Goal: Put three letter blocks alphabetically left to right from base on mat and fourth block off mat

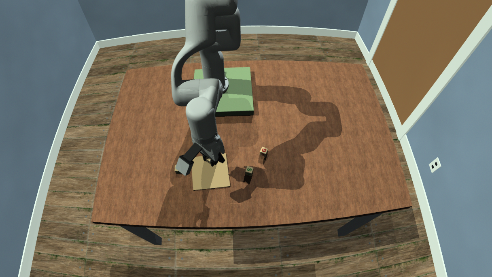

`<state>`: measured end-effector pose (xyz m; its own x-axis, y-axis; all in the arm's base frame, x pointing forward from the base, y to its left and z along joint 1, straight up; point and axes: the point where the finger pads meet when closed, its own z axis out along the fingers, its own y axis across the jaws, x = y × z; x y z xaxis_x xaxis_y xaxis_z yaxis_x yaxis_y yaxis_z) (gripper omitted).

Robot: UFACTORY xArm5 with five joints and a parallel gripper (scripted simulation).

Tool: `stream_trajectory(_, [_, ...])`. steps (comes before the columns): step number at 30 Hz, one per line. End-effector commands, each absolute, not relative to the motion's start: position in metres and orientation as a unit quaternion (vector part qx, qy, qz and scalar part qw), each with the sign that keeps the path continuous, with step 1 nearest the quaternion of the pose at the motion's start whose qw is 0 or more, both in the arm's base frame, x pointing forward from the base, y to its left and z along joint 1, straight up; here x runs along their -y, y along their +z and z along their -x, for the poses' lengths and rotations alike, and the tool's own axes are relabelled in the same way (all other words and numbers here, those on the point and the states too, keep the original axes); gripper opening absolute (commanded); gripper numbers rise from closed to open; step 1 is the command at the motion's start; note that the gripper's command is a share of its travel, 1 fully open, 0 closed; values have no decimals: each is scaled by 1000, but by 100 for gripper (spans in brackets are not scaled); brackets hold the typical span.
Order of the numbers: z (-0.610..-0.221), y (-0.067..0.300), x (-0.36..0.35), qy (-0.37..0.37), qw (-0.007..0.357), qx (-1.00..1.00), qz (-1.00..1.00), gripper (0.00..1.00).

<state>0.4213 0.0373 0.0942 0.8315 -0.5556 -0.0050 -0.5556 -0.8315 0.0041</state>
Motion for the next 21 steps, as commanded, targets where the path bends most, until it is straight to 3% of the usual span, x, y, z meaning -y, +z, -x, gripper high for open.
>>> stream_trajectory(1, [-421, 96, -43, -1, 0, 223, -975, 21])
stream_trajectory(21, [-414, 96, -61, -1, 0, -13, -1000, 21])
